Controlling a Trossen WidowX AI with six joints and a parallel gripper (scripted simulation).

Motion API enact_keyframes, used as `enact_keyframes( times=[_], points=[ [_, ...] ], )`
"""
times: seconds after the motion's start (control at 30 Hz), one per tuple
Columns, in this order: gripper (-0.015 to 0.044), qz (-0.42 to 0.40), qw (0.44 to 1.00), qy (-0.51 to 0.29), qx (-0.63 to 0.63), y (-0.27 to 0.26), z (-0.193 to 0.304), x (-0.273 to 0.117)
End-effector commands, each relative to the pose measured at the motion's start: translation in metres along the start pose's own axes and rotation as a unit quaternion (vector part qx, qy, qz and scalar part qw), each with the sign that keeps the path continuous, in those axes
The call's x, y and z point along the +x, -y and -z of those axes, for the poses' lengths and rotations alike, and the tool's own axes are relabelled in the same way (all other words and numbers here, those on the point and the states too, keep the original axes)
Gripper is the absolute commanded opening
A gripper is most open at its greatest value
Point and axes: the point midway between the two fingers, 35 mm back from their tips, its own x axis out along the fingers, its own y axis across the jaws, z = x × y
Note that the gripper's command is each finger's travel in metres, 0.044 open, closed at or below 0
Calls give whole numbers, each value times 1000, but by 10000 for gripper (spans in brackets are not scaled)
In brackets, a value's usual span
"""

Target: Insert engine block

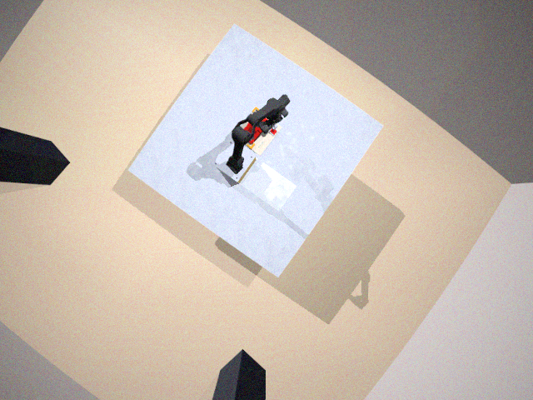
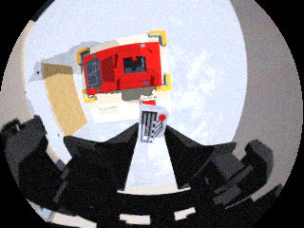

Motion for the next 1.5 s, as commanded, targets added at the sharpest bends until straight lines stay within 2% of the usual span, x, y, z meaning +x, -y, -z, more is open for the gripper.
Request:
enact_keyframes(
  times=[0.0,0.37,0.73,1.47],
  points=[
    [0,-6,999,0,49,-4,-7,7],
    [0,-6,979,1,203,-10,-31,17],
    [0,-7,936,0,352,-19,-53,27],
    [0,-9,783,-1,622,-44,-96,46]
  ],
)
